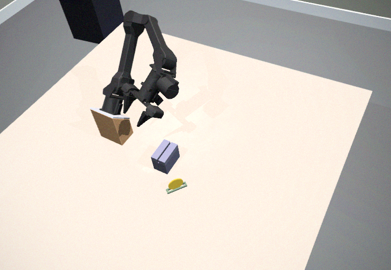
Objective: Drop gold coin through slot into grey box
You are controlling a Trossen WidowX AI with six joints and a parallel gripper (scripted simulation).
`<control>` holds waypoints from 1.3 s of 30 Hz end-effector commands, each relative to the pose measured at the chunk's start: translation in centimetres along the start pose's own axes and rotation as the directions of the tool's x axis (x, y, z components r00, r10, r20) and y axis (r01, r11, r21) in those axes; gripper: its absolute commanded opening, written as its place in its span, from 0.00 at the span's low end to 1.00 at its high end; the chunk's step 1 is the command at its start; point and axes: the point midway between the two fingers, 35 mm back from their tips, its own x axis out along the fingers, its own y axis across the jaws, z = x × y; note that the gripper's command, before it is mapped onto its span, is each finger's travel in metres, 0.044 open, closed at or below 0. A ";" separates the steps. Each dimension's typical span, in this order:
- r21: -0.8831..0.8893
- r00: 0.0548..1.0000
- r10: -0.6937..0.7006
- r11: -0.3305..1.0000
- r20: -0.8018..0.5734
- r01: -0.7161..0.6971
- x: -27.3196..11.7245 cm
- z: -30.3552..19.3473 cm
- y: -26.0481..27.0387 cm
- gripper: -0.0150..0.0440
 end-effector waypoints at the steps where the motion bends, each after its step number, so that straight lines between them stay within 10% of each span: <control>1: 0.002 1.000 0.001 1.000 0.006 -0.001 -0.1 0.0 -0.2 0.89; 9: 0.112 0.961 0.010 0.993 0.275 -0.043 -1.2 0.9 -8.1 0.53; 23: 0.267 0.711 -0.078 0.951 0.699 -0.158 2.7 -0.4 -22.9 0.53; 39: 0.274 0.681 -0.090 0.947 0.726 -0.166 5.8 1.7 -24.5 0.53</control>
